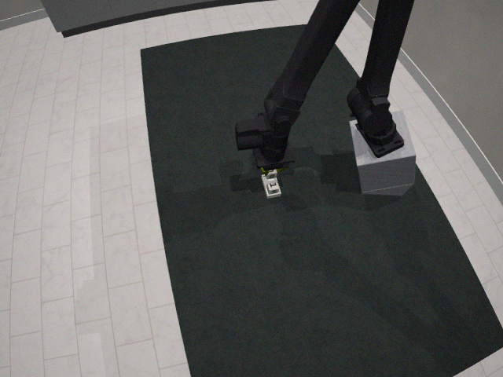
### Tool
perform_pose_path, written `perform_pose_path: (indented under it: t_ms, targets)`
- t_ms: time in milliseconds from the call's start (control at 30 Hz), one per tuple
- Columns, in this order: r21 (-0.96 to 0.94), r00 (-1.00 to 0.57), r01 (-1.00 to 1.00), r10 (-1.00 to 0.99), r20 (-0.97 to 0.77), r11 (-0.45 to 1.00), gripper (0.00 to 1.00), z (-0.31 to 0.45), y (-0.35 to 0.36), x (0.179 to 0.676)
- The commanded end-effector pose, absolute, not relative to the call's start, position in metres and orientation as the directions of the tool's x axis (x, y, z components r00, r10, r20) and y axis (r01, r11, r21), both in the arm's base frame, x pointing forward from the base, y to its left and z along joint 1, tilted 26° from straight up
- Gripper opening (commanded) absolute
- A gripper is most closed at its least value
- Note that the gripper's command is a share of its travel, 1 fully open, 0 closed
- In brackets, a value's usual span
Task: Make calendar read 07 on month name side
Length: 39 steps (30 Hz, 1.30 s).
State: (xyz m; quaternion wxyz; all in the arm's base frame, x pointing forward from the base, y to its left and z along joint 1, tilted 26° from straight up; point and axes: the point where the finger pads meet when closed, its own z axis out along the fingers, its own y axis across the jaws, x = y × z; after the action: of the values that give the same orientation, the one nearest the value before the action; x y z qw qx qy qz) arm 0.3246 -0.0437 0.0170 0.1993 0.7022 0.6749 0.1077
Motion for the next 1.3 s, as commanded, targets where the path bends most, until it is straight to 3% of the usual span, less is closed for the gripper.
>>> perform_pose_path:
  t_ms: [0, 1267]
  targets:
    - [0.440, 0.064, 0.898, 0.990, -0.122, -0.004, 0.26, 0.0213, -0.0461, 0.3267]
    - [0.448, 0.064, 0.894, 0.990, -0.124, -0.002, 0.26, 0.0240, -0.0470, 0.3288]
